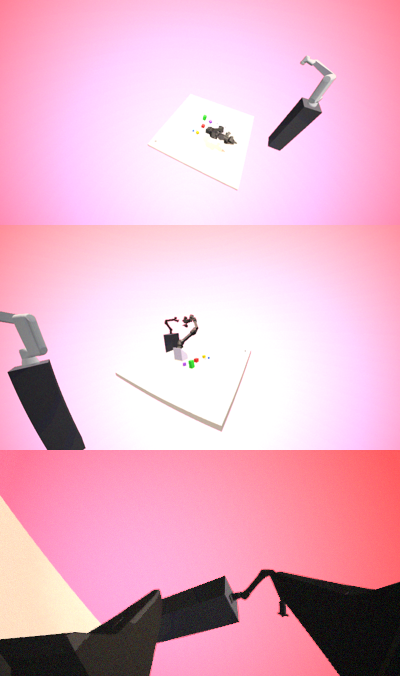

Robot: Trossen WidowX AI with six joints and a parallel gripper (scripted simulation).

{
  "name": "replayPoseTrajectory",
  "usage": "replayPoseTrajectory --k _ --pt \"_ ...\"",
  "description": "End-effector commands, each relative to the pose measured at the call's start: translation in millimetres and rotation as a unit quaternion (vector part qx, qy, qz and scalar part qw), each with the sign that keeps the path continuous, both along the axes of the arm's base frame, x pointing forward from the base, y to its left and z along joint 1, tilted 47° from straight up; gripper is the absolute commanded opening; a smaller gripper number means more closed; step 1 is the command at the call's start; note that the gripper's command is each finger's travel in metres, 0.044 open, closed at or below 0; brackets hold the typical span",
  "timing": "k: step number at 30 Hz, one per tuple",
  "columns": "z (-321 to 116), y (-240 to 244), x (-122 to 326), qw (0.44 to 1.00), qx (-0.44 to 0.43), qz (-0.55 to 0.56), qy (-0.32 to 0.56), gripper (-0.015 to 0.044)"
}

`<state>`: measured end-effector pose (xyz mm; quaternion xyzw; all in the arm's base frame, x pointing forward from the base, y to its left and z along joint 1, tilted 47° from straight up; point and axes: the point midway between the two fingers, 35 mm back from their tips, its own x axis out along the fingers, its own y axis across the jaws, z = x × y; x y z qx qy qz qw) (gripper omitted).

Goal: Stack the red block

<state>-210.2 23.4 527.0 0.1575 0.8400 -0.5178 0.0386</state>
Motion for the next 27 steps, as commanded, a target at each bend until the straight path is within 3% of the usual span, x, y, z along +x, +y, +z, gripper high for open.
replayPoseTrajectory --k 1,10,27 --pt "-0.7 -1.3 -1.0 1.000 -0.001 0.003 -0.001 0.0426" --pt "-38.2 -73.4 -39.2 0.988 -0.050 0.132 -0.066 0.0440" --pt "-102.3 -202.1 -26.0 0.928 -0.107 0.305 -0.185 0.0440"
